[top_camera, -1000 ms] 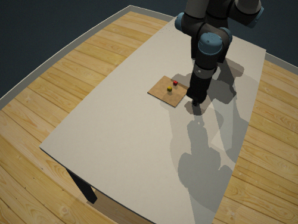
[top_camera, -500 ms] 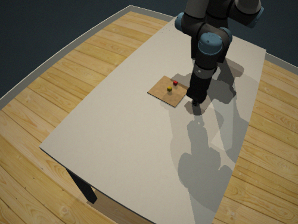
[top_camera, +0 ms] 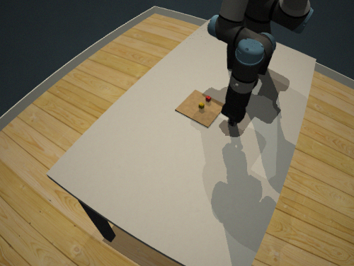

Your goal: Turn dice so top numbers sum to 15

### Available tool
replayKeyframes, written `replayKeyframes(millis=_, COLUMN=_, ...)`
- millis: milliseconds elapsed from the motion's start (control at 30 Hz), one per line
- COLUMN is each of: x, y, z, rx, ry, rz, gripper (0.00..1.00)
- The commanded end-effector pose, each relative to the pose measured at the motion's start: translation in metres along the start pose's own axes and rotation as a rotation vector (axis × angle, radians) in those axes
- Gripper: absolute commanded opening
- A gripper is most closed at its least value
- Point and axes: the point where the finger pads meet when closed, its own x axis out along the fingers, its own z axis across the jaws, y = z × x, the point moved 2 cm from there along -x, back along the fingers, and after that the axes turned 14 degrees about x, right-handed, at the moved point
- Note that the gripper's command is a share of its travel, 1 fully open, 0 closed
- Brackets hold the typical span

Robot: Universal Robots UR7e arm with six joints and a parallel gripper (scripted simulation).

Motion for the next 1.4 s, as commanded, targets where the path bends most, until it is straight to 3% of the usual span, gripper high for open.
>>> replayKeyframes(millis=0, x=-0.003, y=-0.001, z=0.001, rx=-0.001, ry=0.000, rz=-0.002, gripper=0.34)
replayKeyframes(millis=500, x=-0.044, y=-0.001, z=0.001, rx=-0.001, ry=0.000, rz=-0.002, gripper=0.34)
replayKeyframes(millis=900, x=-0.090, y=-0.001, z=0.001, rx=-0.001, ry=0.000, rz=-0.002, gripper=0.34)
replayKeyframes(millis=1367, x=-0.100, y=-0.001, z=0.001, rx=-0.001, ry=0.000, rz=-0.002, gripper=0.34)
